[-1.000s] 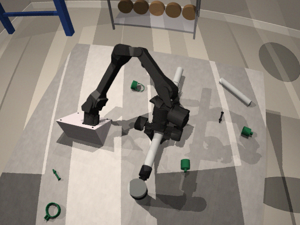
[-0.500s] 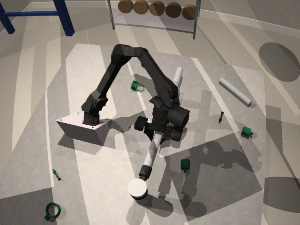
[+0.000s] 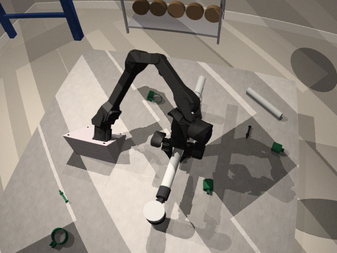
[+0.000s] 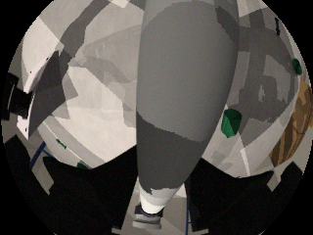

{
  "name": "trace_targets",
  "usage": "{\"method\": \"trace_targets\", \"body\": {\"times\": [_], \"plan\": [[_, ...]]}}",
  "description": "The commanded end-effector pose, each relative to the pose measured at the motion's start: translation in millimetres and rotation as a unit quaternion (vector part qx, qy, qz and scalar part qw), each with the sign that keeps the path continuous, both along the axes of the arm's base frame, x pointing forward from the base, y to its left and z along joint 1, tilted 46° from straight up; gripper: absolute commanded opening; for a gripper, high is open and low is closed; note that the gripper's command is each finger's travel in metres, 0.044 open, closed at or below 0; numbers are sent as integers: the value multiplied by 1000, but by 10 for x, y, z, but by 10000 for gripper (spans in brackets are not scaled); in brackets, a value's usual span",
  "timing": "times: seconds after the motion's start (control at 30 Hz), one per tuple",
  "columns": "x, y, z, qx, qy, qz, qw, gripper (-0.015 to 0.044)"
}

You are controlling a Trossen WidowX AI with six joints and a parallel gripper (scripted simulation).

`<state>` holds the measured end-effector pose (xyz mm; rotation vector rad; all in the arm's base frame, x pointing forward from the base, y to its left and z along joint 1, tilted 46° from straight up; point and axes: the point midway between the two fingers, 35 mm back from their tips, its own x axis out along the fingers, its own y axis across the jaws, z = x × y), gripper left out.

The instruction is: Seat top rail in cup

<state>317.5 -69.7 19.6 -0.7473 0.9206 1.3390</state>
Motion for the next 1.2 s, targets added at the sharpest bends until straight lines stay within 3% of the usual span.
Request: {"method": "trace_targets", "body": {"times": [0.0,1.17], "plan": [[-5,-70,3,-7,-1,-2,1000,0],[-29,-222,-117,-1,0,0,1000,0]]}}
